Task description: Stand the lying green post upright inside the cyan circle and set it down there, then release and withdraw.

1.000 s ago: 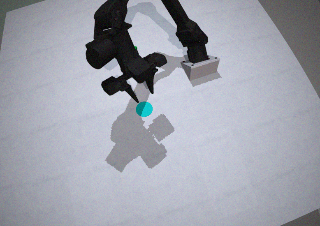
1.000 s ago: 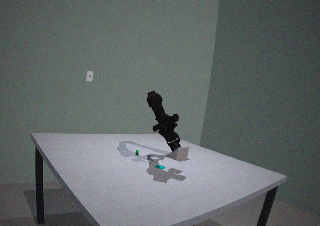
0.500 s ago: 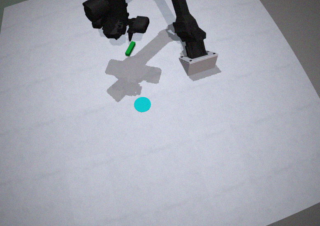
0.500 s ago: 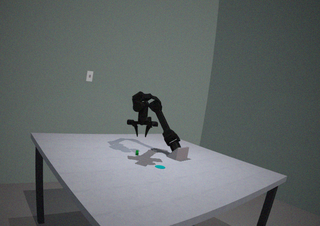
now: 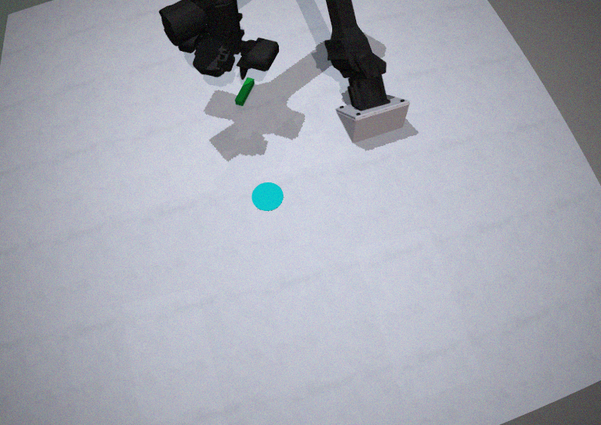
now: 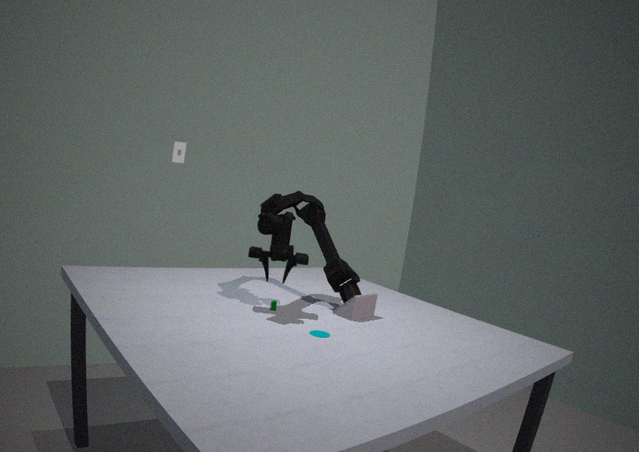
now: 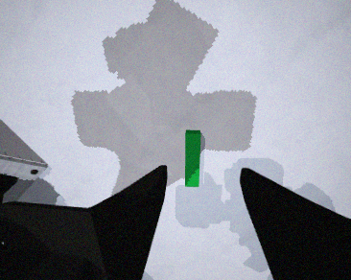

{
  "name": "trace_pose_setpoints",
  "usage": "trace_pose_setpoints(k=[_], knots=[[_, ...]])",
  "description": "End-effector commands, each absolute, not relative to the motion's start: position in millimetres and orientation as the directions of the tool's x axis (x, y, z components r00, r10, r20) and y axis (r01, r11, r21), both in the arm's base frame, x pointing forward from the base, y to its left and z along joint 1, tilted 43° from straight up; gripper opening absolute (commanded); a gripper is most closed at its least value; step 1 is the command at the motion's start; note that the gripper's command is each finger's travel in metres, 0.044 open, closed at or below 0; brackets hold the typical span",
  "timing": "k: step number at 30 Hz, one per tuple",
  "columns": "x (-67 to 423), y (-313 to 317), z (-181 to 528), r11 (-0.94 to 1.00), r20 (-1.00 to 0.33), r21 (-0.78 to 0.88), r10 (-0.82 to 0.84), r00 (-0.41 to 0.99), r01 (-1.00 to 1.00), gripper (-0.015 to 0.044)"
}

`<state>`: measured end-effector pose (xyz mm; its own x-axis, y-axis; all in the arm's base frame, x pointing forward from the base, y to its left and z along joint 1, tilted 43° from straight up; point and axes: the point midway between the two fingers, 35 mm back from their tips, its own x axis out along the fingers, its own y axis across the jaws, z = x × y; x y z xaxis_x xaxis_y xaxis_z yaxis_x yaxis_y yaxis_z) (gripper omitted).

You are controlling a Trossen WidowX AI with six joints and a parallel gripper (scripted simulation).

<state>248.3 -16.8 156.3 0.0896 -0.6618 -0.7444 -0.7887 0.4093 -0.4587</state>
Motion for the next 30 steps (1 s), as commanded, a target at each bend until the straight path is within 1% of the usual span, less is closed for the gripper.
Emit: trace_pose_setpoints(k=[1,4,11,19,30], knots=[[248.6,-55.3,116.9,0.405,-0.735,-0.454,-0.673,0.077,-0.793,0.0233],[245.8,-77.3,97.0,0.402,-0.728,-0.459,-0.681,0.076,-0.792,0.0233],[245.4,-78.9,95.7,0.402,-0.728,-0.460,-0.682,0.076,-0.792,0.0233],[245.4,-78.9,95.7,0.402,-0.728,-0.460,-0.682,0.076,-0.792,0.0022],[246.5,-71.4,101.7,0.409,-0.733,-0.457,-0.677,0.074,-0.789,0.0022]])
